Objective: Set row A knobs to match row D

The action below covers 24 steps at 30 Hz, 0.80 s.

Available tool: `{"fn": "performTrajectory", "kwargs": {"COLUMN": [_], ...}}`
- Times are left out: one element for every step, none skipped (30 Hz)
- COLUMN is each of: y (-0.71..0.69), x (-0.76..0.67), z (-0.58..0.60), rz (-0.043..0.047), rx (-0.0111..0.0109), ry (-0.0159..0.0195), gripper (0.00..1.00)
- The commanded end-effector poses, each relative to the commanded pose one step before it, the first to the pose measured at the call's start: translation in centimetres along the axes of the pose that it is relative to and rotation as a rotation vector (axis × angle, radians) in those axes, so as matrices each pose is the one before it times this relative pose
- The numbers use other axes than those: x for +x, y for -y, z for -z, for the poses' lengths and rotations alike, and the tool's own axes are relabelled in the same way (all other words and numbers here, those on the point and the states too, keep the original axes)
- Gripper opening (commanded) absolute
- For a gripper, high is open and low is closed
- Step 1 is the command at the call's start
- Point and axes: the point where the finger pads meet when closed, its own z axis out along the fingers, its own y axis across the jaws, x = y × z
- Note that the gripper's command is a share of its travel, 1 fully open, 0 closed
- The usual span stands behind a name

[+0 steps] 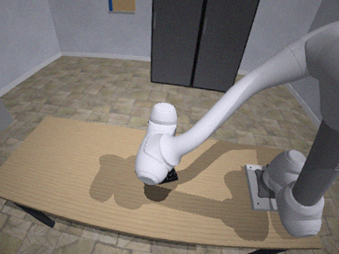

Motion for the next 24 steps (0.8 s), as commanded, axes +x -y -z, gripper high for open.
{"fn": "performTrajectory", "kwargs": {"y": [-0.128,0.0,0.0,0.0,0.0,0.0,0.0,0.0,0.0,0.0,0.0,0.0,0.0,0.0,0.0,0.0,0.0,0.0,0.0,0.0,0.0,0.0,0.0,0.0], "x": [-0.208,0.0,0.0,0.0,0.0,0.0,0.0,0.0,0.0,0.0,0.0,0.0,0.0,0.0,0.0,0.0,0.0,0.0,0.0,0.0,0.0,0.0,0.0,0.0], "z": [-0.391,0.0,0.0,0.0,0.0,0.0,0.0,0.0,0.0,0.0,0.0,0.0,0.0,0.0,0.0,0.0,0.0,0.0,0.0,0.0,0.0,0.0,0.0,0.0], "rz": [-0.00067,0.00001,0.00007,0.0002,0.00038,0.00061,0.0009,0.00123,0.00161,0.00203,0.00249,0.00298,0.0,0.0,0.00351,0.00406,0.00465,0.00525,0.00588,0.00653,0.0072,0.00788,0.00858,0.00928], "rx": [-0.00209,0.0,0.0,0.0,0.0,0.0,0.0,0.0,0.0,0.0,0.0,0.0,0.0,0.0,0.0,0.0,0.0,0.0,0.0,0.0,0.0,0.0,0.0,0.0], "ry": [0.00022,0.0,0.0,0.0,0.0,0.0,0.0,0.0,0.0,0.0,0.0,0.0,0.0,0.0,0.0,0.0,0.0,0.0,0.0,0.0,0.0,0.0,0.0,0.0], "gripper": [0.05,0.05,0.05,0.05,0.05,0.05,0.05,0.05,0.05,0.05,0.05,0.05,0.05,0.05,0.05,0.05,0.05,0.05,0.05,0.05,0.05,0.05,0.05,0.05]}}
